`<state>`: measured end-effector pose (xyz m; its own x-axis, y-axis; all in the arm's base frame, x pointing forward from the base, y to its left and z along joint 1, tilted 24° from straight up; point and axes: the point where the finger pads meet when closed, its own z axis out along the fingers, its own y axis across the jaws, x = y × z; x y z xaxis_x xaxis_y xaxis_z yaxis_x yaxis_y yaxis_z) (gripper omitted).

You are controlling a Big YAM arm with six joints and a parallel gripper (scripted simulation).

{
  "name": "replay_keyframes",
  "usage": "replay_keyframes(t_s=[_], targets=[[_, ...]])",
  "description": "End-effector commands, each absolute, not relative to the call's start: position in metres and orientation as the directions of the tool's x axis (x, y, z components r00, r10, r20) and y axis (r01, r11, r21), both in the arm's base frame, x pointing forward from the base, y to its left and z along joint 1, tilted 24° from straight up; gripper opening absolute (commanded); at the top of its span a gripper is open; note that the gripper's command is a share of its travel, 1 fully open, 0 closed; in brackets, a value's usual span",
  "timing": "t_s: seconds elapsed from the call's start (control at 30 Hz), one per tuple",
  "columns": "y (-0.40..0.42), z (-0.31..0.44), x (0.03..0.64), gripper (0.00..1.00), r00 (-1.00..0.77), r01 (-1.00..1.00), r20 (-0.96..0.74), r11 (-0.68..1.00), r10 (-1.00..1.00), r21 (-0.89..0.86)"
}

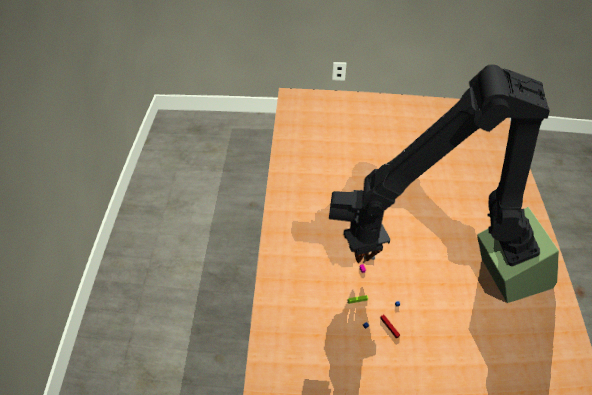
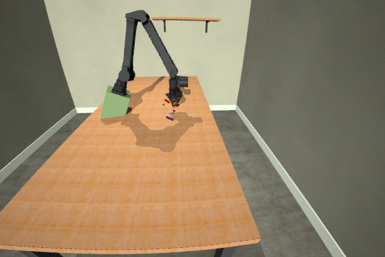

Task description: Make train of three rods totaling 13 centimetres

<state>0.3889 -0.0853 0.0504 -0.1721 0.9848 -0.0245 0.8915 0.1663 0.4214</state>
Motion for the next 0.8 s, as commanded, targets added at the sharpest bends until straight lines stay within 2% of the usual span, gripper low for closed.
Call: replay_keyframes(t_s=[0.0, 0.77], targets=[[-0.08, 0.041, 0.39, 0.23, -0.18, 0.895, -0.022, 0.173, 0.983, 0.412], [-0.079, 0.03, 0.393, 0.23, -0.179, 0.897, -0.019, 0.171, 0.984, 0.407]])
